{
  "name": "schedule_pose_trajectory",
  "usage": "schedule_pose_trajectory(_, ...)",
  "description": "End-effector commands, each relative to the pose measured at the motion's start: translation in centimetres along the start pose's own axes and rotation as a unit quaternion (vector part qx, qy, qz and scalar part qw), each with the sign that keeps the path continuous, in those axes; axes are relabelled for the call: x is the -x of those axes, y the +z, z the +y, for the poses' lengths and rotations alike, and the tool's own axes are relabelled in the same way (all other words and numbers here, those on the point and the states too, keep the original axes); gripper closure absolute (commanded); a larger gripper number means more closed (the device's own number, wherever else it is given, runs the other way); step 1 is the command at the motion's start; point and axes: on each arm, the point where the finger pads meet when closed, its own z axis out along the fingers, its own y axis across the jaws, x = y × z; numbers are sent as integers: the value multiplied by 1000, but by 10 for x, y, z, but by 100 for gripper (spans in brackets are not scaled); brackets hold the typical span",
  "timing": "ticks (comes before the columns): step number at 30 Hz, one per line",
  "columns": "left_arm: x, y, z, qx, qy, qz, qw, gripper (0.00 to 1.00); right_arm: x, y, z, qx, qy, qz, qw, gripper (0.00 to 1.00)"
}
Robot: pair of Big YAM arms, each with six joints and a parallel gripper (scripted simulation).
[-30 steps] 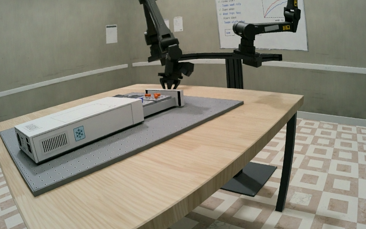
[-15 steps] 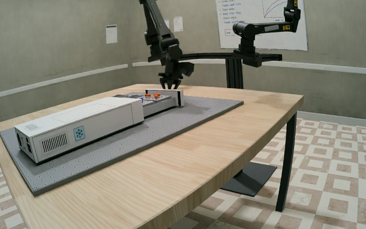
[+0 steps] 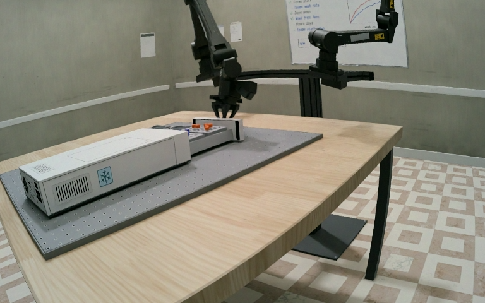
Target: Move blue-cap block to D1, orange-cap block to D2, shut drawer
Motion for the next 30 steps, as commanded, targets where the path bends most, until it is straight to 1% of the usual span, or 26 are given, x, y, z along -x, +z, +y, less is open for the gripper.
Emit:
schedule_pose_trajectory(1, -24, 8, 1, -1, -1, 18, 1000, 100, 11, -25, 5, 1, -5, -10, 1000, 72)
schedule_pose_trajectory(7, -24, 8, 1, -1, -1, 18, 1000, 100, 10, -30, 1, 0, -4, -9, 1000, 72)
schedule_pose_trajectory(13, -24, 8, 1, -1, -1, 18, 1000, 100, 0, -32, -11, 3, 8, -4, 1000, 72)
schedule_pose_trajectory(19, -24, 8, 1, -1, -1, 18, 1000, 100, 3, -38, -17, 0, 9, -7, 1000, 72)
schedule_pose_trajectory(30, -24, 8, 1, -1, -1, 18, 1000, 100, 21, -61, -34, -12, 10, -21, 1000, 72)
